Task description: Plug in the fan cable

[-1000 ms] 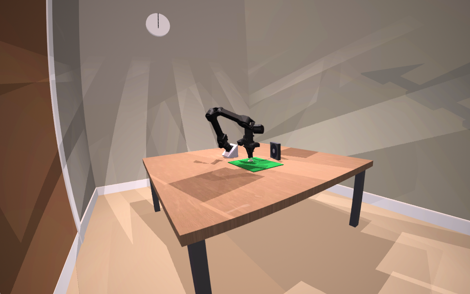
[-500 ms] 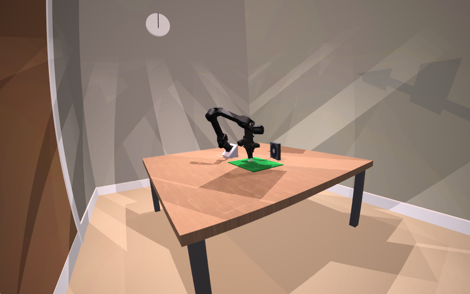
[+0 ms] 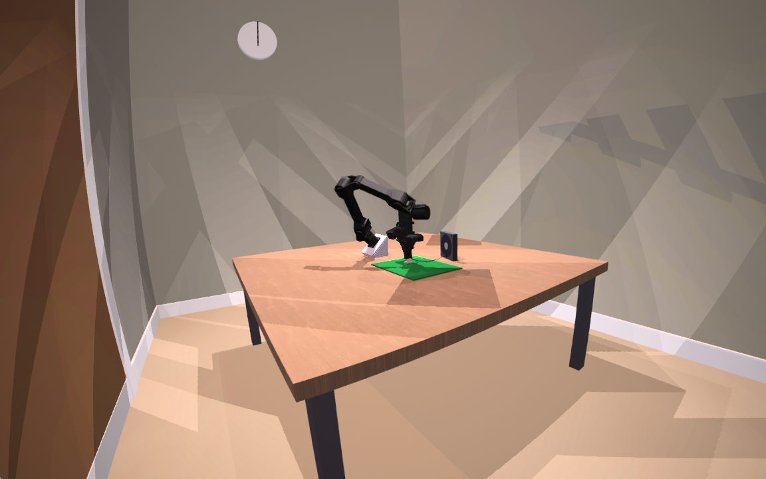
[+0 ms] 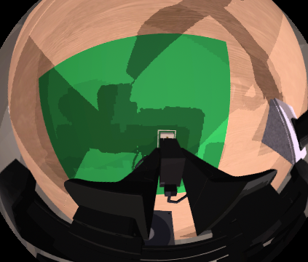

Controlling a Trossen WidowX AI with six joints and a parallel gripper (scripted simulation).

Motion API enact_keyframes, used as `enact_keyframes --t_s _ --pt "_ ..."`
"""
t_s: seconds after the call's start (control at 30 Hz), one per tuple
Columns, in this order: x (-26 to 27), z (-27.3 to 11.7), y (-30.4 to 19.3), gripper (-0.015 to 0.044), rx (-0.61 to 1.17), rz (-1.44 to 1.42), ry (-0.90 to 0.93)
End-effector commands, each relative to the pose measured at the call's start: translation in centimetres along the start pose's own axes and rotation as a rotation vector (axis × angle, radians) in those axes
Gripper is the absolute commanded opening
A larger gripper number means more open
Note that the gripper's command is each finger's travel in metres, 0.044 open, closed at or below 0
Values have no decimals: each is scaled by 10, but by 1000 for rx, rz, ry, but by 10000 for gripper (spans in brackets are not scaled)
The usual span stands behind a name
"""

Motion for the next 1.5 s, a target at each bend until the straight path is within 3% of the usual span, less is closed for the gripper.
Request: enact_keyframes --t_s 0.0,1.47 --pt "0 4 0 0 -5 -7 2" --pt "0 18 0 0 -6 -7 2"
Point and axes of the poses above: the point midway between the two fingers, 35 mm back from their tips, its own z axis out along the fingers, its own x axis across the jaws, y = z × x, the point moved 5 cm from there along -z, back along the fingers, and after that the axes turned 2 degrees about -z, right-handed, at the moved point
